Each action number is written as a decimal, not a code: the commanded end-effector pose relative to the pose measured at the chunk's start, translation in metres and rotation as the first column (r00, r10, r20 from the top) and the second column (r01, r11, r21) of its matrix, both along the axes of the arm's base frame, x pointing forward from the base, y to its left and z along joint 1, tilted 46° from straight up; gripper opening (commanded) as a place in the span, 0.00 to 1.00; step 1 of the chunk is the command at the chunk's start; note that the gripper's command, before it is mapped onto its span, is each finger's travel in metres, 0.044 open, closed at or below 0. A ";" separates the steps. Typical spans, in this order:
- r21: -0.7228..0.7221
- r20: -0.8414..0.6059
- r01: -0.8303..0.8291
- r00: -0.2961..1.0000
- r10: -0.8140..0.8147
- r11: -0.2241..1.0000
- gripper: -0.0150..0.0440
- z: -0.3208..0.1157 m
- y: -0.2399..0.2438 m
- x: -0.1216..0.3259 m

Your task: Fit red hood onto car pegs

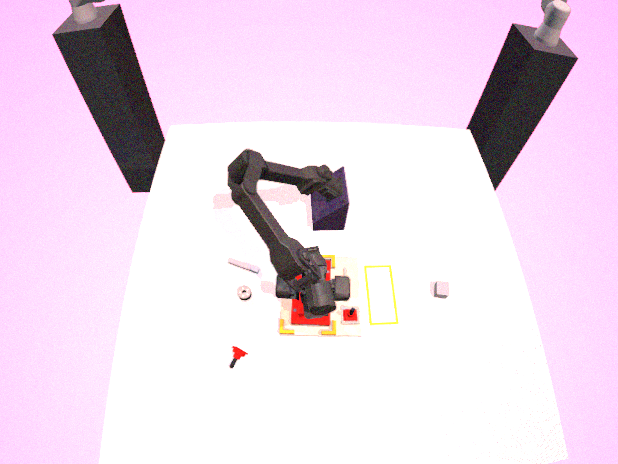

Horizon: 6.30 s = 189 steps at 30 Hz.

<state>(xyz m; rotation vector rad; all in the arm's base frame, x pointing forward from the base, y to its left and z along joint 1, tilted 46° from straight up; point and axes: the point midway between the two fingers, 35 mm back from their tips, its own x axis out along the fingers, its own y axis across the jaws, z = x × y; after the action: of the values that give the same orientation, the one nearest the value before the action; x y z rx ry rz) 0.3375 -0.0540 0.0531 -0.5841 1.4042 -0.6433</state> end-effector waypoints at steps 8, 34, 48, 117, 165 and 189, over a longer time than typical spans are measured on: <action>-0.003 -0.002 -0.003 1.000 0.003 1.000 0.25 0.000 -0.001 0.000; -0.003 -0.002 -0.003 1.000 0.003 1.000 0.25 -0.006 -0.007 0.001; -0.003 -0.001 -0.003 1.000 0.003 1.000 0.25 -0.008 -0.009 0.001; -0.005 0.007 -0.013 1.000 0.013 1.000 0.25 -0.009 -0.010 0.001; -0.001 0.009 -0.009 1.000 0.009 1.000 1.00 -0.007 -0.007 0.002; -0.006 0.001 0.000 1.000 0.000 1.000 1.00 0.036 0.038 -0.002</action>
<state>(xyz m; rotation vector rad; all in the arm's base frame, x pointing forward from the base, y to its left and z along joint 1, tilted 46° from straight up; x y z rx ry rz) 0.3353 -0.0172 0.0884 -0.5947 1.4025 -0.6470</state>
